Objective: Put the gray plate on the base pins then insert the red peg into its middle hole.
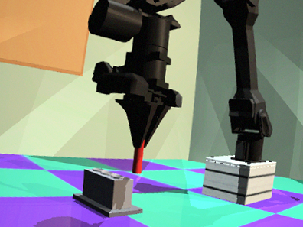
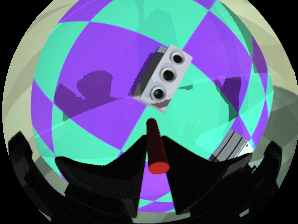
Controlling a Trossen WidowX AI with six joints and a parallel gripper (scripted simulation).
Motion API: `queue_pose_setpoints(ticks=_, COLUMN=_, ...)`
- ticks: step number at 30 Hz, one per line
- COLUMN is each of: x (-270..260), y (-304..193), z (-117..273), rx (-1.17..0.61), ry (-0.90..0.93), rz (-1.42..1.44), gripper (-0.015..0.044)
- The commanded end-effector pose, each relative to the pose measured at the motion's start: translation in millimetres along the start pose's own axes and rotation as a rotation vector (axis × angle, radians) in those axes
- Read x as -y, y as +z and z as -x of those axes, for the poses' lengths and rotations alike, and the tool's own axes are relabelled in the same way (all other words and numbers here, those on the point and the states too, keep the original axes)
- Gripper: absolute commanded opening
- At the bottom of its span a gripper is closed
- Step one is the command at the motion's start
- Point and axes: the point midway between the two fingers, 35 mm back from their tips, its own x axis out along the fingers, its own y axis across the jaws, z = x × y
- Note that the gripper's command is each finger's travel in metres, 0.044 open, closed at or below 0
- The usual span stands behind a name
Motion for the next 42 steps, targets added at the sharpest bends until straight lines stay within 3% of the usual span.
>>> queue_pose_setpoints(ticks=1, x=2.1, y=11.5, z=0.6, rx=-0.004, ry=0.002, rz=0.004, gripper=0.0000)
queue_pose_setpoints(ticks=19, x=19.3, y=64.7, z=0.6, rx=0.002, ry=0.000, rz=0.004, gripper=0.0000)
queue_pose_setpoints(ticks=42, x=19.7, y=65.3, z=0.7, rx=0.002, ry=0.000, rz=0.004, gripper=0.0000)
